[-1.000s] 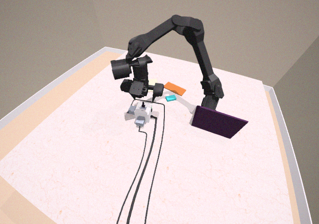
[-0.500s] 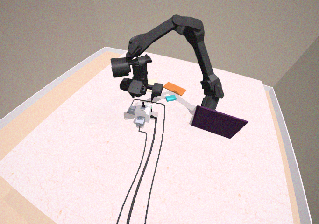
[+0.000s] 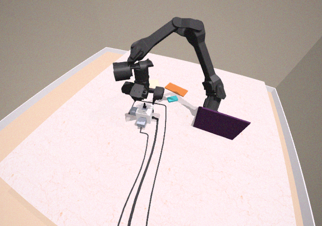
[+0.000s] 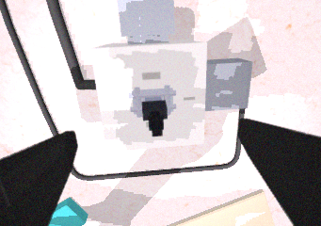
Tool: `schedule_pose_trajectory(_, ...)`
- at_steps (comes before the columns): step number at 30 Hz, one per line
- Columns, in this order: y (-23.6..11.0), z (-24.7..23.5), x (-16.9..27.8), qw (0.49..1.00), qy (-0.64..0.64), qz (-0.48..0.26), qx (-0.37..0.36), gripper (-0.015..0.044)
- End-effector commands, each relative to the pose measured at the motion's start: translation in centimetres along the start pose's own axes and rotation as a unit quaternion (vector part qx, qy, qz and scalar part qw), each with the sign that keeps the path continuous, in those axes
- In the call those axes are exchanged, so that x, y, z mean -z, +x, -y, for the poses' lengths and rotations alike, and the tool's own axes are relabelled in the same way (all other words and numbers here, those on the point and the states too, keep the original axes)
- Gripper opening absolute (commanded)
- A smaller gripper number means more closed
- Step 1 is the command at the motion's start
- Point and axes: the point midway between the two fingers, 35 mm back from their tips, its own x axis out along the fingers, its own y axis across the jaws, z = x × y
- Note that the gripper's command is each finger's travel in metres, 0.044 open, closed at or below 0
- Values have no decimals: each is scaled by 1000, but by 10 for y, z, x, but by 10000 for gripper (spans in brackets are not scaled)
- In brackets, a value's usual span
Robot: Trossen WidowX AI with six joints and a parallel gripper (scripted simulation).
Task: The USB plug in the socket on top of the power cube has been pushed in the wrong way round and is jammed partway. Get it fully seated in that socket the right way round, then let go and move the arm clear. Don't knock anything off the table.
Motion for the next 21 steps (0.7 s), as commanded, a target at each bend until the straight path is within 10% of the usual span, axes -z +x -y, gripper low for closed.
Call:
schedule_pose_trajectory(1,5,-1,1,1000,-2,-3,-2,440)
schedule_pose_trajectory(9,10,-1,2,1000,-2,-3,-2,440)
schedule_pose_trajectory(21,8,0,0,1000,0,0,-1,125)
